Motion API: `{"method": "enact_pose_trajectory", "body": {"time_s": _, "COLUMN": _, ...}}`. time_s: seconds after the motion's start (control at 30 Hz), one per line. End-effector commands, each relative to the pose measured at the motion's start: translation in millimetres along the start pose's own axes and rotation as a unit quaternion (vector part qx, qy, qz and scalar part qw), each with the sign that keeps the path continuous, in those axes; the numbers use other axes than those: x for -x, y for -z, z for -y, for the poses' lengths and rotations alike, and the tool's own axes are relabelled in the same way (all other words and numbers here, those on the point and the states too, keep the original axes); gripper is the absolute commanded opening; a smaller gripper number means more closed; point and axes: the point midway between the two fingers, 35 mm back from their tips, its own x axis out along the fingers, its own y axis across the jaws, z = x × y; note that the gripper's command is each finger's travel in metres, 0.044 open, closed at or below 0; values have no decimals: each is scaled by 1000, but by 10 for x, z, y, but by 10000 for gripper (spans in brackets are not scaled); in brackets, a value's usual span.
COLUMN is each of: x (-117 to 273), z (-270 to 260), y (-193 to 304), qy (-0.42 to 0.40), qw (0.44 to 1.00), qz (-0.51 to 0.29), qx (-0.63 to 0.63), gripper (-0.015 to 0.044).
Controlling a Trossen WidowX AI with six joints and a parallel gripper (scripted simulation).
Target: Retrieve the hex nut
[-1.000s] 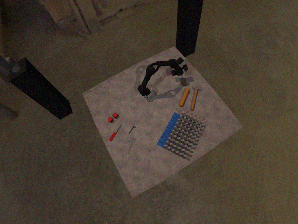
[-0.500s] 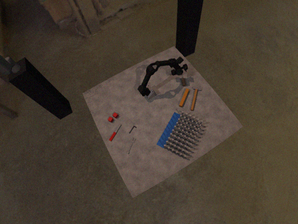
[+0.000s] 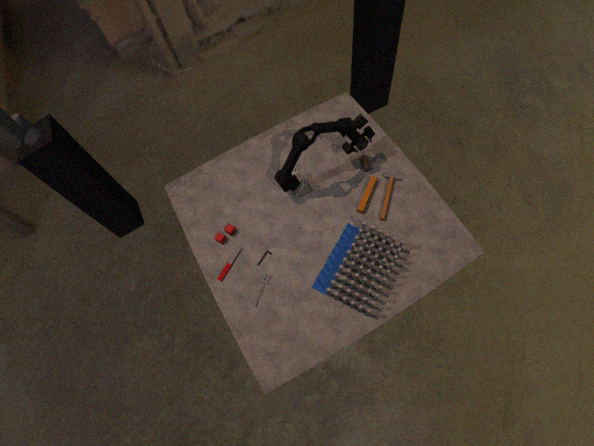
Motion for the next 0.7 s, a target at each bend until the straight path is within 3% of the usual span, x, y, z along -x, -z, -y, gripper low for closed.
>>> {"method": "enact_pose_trajectory", "body": {"time_s": 0.0, "x": 15, "z": -15, "y": -132, "qy": 5, "qw": 981, "qz": -30, "qx": 190, "gripper": 440}}
{"method": "enact_pose_trajectory", "body": {"time_s": 0.13, "x": 8, "z": 3, "y": -241, "qy": 1, "qw": 931, "qz": -58, "qx": 360, "gripper": 440}}
{"method": "enact_pose_trajectory", "body": {"time_s": 0.3, "x": 2, "z": 30, "y": -376, "qy": -21, "qw": 828, "qz": -90, "qx": 553, "gripper": 440}}
{"method": "enact_pose_trajectory", "body": {"time_s": 0.67, "x": -1, "z": 74, "y": -559, "qy": -73, "qw": 645, "qz": -120, "qx": 751, "gripper": 440}}
